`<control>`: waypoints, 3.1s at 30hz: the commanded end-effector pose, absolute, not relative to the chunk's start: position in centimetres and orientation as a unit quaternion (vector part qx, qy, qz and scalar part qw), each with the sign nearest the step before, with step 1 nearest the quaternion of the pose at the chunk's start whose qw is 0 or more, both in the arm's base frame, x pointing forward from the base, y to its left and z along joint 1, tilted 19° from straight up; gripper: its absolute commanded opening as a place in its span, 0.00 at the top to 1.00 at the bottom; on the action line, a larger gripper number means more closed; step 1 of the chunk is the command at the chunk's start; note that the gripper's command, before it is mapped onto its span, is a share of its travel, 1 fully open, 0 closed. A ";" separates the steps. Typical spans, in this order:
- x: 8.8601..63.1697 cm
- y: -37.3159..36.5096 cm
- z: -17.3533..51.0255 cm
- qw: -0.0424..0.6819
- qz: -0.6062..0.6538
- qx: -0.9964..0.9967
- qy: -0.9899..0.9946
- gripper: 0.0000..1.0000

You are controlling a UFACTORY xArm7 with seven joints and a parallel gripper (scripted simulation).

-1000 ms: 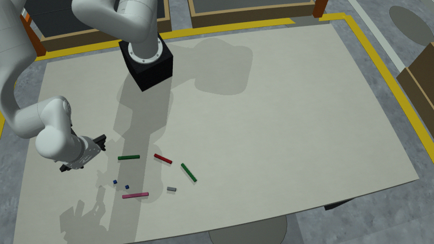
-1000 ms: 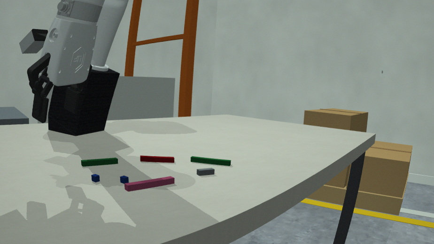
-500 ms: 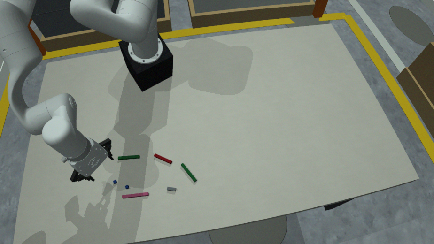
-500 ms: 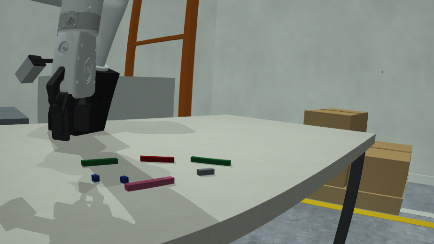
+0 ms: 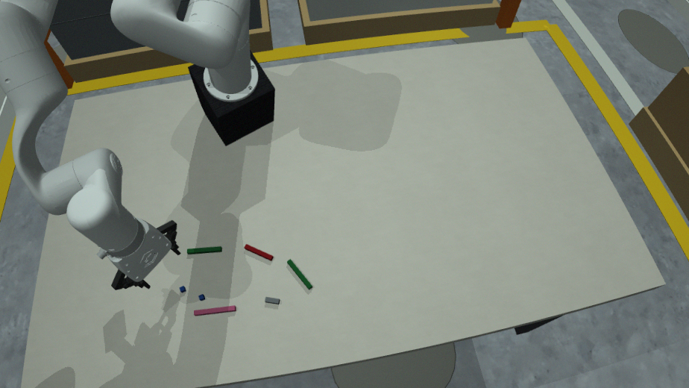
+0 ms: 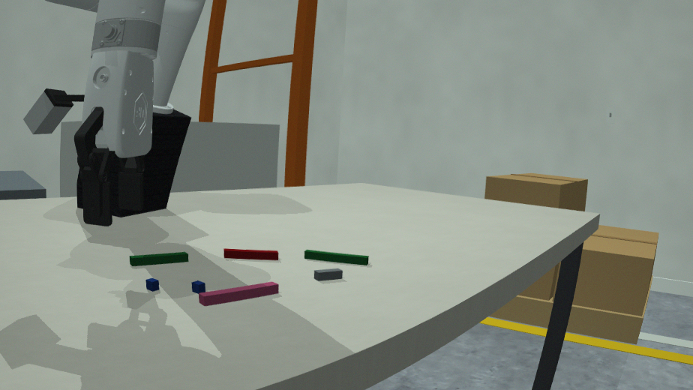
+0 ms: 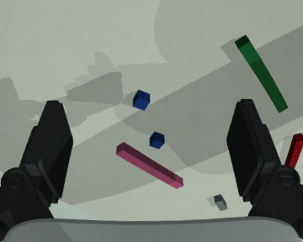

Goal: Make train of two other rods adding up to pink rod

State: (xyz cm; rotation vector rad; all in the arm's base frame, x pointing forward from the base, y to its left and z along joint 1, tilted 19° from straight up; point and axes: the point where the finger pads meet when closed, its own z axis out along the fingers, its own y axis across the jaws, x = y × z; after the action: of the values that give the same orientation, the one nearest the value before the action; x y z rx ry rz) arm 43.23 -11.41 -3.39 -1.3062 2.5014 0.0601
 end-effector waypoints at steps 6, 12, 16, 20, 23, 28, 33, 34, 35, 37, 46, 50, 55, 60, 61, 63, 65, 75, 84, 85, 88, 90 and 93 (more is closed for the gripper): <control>43.3 -11.5 -3.3 0.160 0.020 -0.457 0.875 0.00; 43.3 -11.5 -3.3 0.160 0.020 -0.457 0.875 0.00; 43.3 -11.5 -3.3 0.160 0.020 -0.457 0.875 0.00; 43.3 -11.5 -3.3 0.160 0.020 -0.457 0.875 0.00; 43.3 -11.5 -3.3 0.160 0.020 -0.457 0.875 0.00; 43.3 -11.5 -3.3 0.160 0.020 -0.457 0.875 0.00; 43.3 -11.5 -3.3 0.160 0.020 -0.457 0.875 0.00; 43.3 -11.5 -3.3 0.160 0.020 -0.457 0.875 0.00; 43.3 -11.5 -3.3 0.160 0.020 -0.457 0.875 0.00; 43.3 -11.5 -3.3 0.160 0.020 -0.457 0.875 0.00; 43.3 -11.5 -3.3 0.160 0.020 -0.457 0.875 0.00; 43.3 -11.5 -3.3 0.160 0.020 -0.457 0.875 0.00; 43.3 -11.5 -3.3 0.160 0.020 -0.457 0.875 0.00; 43.3 -11.5 -3.3 0.160 0.020 -0.457 0.875 0.00; 43.3 -11.5 -3.3 0.160 0.020 -0.457 0.875 0.00; 43.3 -11.5 -3.3 0.160 0.020 -0.457 0.875 0.00; 43.3 -11.5 -3.3 0.160 0.020 -0.457 0.875 0.00; 43.5 -11.0 -3.1 0.160 0.016 -0.481 0.862 0.00; 44.4 -8.4 -2.1 0.158 -0.009 -0.612 0.775 0.00; 44.4 -8.4 -2.1 0.158 -0.009 -0.612 0.775 0.00; 44.8 -7.3 -1.7 0.157 -0.018 -0.659 0.736 0.00; 44.9 -7.0 -1.6 0.156 -0.021 -0.674 0.722 0.00; 45.1 -6.1 -1.3 0.154 -0.029 -0.710 0.686 0.00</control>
State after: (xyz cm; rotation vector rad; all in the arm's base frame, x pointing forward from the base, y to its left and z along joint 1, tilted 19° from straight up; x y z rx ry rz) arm 44.68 -7.10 -1.76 -1.8967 2.0968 -0.0653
